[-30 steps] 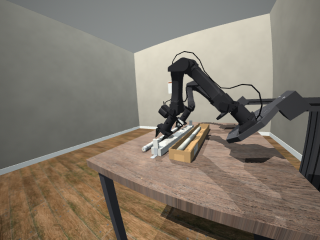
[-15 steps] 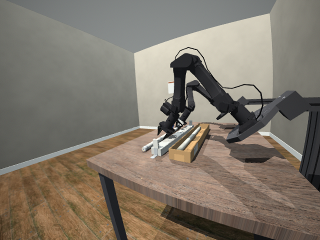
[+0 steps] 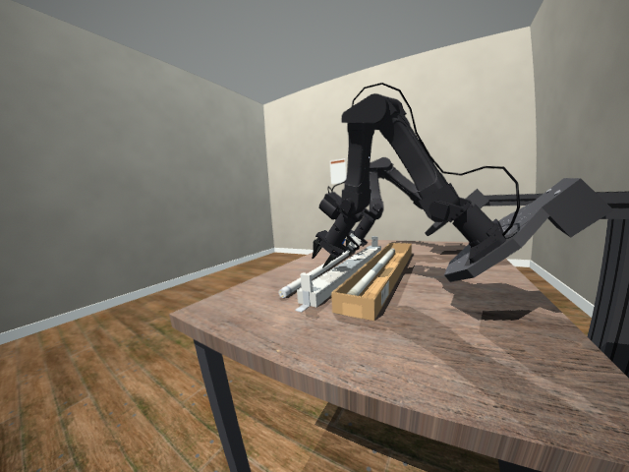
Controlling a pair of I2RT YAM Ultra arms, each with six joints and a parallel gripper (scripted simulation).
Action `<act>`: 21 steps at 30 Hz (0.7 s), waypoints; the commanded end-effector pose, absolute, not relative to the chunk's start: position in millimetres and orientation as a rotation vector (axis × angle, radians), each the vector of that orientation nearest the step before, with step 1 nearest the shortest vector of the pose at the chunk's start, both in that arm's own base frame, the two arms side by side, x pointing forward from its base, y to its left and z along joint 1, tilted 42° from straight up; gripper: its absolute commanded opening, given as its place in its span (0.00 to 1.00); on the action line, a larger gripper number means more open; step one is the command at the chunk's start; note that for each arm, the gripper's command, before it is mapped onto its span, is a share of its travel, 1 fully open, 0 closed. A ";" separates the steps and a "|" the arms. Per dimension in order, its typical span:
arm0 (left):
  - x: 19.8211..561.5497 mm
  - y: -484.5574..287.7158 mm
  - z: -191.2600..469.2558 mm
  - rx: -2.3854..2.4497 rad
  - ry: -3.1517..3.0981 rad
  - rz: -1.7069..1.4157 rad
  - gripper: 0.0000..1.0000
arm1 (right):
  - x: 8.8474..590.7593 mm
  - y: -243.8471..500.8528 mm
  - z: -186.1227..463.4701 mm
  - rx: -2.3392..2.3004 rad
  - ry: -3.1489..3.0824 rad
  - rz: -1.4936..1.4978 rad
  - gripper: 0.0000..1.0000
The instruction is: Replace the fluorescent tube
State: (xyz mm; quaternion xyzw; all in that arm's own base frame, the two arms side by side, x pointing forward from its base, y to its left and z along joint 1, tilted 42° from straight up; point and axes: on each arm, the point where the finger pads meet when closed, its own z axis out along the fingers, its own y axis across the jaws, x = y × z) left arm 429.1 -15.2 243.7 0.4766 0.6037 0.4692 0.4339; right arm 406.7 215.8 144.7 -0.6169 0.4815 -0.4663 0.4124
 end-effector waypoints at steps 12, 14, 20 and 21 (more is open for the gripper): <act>435.0 -13.7 263.5 1.133 1.476 1.171 0.49 | 405.4 225.1 160.8 -1.504 1.184 -1.152 0.11; 435.5 -17.7 261.8 1.142 1.473 1.164 0.49 | 405.4 225.1 160.8 -1.504 1.184 -1.152 0.11; 433.6 -15.2 266.1 1.130 1.469 1.170 0.49 | 405.4 225.1 160.8 -1.504 1.184 -1.152 0.11; 432.2 -14.7 266.8 1.128 1.467 1.171 0.49 | 405.4 225.1 160.8 -1.504 1.184 -1.152 0.11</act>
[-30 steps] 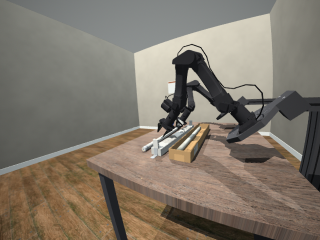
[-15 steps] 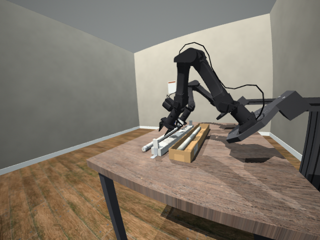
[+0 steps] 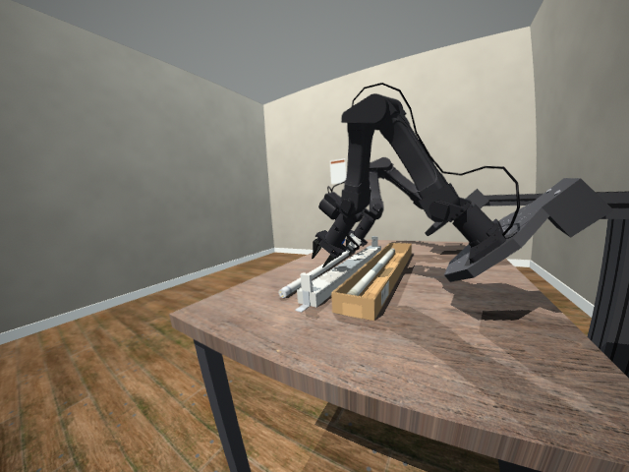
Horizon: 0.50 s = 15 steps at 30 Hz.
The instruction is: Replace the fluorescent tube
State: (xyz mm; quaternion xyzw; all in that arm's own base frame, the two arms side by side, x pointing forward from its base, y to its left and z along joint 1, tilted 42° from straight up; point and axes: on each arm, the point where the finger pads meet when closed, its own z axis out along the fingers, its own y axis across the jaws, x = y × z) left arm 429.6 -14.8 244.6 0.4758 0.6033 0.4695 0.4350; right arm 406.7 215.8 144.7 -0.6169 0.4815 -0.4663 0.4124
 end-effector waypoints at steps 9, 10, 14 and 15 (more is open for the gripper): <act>425.2 -18.0 258.0 1.150 1.473 1.160 0.49 | 405.4 225.1 160.8 -1.504 1.184 -1.152 0.11; 425.0 -18.1 257.3 1.151 1.474 1.159 0.49 | 405.4 225.1 160.8 -1.504 1.184 -1.152 0.11; 424.3 -18.9 254.9 1.157 1.476 1.156 0.49 | 405.4 225.1 160.8 -1.504 1.184 -1.152 0.11; 424.1 -19.1 254.5 1.158 1.476 1.156 0.49 | 405.4 225.1 160.8 -1.504 1.184 -1.152 0.11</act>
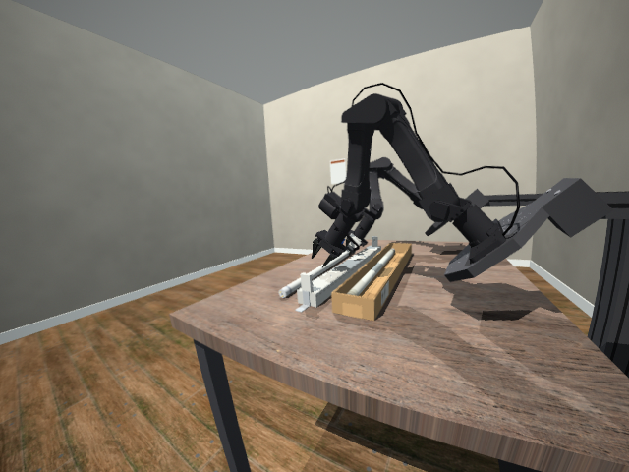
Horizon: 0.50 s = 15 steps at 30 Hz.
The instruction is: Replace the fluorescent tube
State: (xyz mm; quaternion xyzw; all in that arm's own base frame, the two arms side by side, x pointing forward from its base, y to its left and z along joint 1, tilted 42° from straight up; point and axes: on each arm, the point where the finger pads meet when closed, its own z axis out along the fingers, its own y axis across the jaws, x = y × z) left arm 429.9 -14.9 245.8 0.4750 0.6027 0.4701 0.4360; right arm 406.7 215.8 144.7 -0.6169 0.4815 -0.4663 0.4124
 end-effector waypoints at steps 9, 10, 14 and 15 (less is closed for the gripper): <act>429.6 -20.9 281.3 1.125 1.445 1.167 0.49 | 405.4 225.1 160.8 -1.504 1.184 -1.152 0.11; 429.4 -21.7 273.8 1.154 1.466 1.155 0.49 | 405.4 225.1 160.8 -1.504 1.184 -1.152 0.11; 428.4 -25.2 273.5 1.244 1.532 1.104 0.49 | 405.4 225.1 160.8 -1.504 1.184 -1.152 0.11; 427.1 -26.1 274.1 1.275 1.558 1.083 0.49 | 405.4 225.1 160.8 -1.504 1.184 -1.152 0.11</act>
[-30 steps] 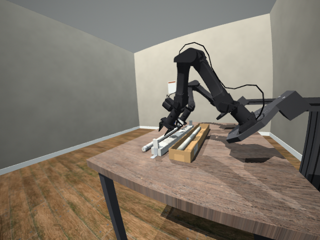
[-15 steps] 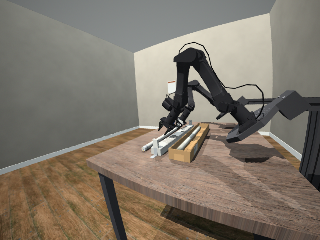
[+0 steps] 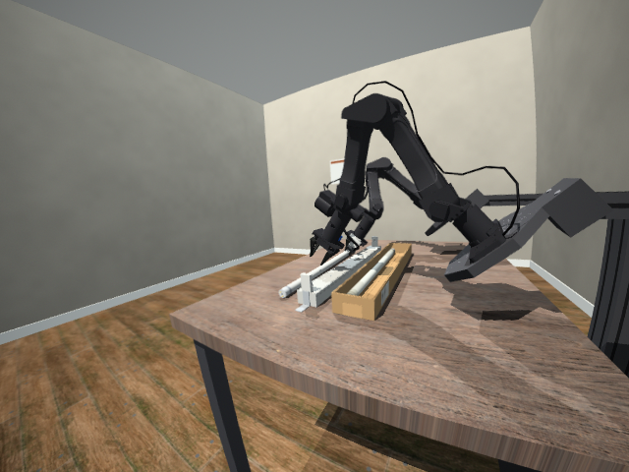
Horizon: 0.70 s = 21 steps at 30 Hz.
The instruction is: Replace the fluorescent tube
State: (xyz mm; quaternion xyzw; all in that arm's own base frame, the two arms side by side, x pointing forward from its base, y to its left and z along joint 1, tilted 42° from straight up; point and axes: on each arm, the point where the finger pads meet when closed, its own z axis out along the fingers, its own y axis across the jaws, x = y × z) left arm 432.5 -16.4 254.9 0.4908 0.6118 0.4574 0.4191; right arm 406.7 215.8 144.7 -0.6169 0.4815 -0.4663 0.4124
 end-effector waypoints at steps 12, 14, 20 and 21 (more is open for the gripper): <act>415.3 -16.8 260.3 1.494 1.777 0.946 0.49 | 405.4 225.1 160.8 -1.504 1.184 -1.152 0.11; 422.2 -23.9 269.2 1.468 1.726 0.956 0.49 | 405.4 225.1 160.8 -1.504 1.184 -1.152 0.11; 437.8 -21.2 282.8 1.487 1.761 0.906 0.49 | 405.4 225.1 160.8 -1.504 1.184 -1.152 0.11; 438.3 -21.1 279.9 1.515 1.788 0.874 0.49 | 405.4 225.1 160.8 -1.504 1.184 -1.152 0.11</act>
